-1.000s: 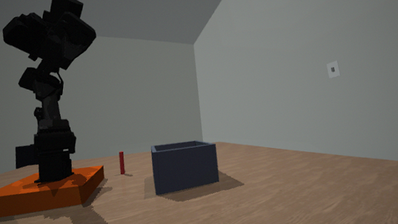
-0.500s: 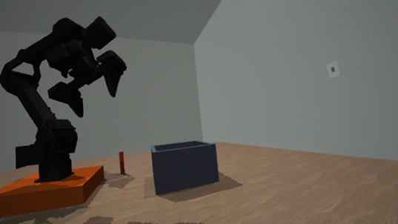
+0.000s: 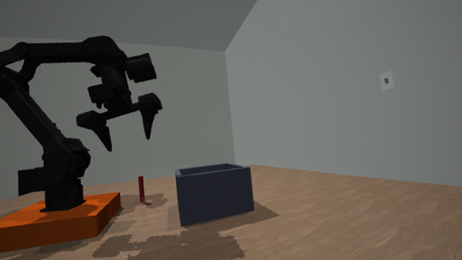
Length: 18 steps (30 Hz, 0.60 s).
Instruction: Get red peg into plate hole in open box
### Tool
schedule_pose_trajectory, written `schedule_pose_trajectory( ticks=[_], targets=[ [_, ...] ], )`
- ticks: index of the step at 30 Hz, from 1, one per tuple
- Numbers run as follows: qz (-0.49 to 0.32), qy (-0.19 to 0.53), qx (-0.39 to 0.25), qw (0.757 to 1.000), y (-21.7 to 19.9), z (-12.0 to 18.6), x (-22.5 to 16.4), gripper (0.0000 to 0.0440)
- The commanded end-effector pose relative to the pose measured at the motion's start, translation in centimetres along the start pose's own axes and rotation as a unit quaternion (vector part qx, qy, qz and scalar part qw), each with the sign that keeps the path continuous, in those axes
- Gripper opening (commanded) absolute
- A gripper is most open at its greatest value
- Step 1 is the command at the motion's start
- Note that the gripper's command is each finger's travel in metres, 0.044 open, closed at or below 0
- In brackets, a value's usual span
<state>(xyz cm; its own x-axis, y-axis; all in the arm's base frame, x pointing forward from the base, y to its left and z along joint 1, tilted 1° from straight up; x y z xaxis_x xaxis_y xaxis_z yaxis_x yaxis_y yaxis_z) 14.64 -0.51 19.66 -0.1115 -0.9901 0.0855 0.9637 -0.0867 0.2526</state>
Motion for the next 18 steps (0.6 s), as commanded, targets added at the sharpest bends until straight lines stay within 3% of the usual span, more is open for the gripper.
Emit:
schedule_pose_trajectory(
  ticks=[1,18],
  targets=[
    [0.015,0.011,-0.022,1.000,-0.4,-0.9,-1.4,0.0440],
    [0.135,0.056,-0.067,0.987,-2.5,-5.2,-8.8,0.0440]
  ],
)
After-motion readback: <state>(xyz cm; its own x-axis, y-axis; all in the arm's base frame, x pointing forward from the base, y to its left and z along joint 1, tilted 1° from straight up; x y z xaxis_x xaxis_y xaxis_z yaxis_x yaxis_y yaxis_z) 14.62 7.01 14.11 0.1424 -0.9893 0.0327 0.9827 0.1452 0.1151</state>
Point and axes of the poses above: the point midway between the two fingers, 35 mm back from their tips, its own z axis back along the fingers, its own y axis across the jaws, x = y × z, the point moved 3 cm from there along z, back along the fingers, and after that the axes turned 3 degrees about -z, right-handed, at the moved point
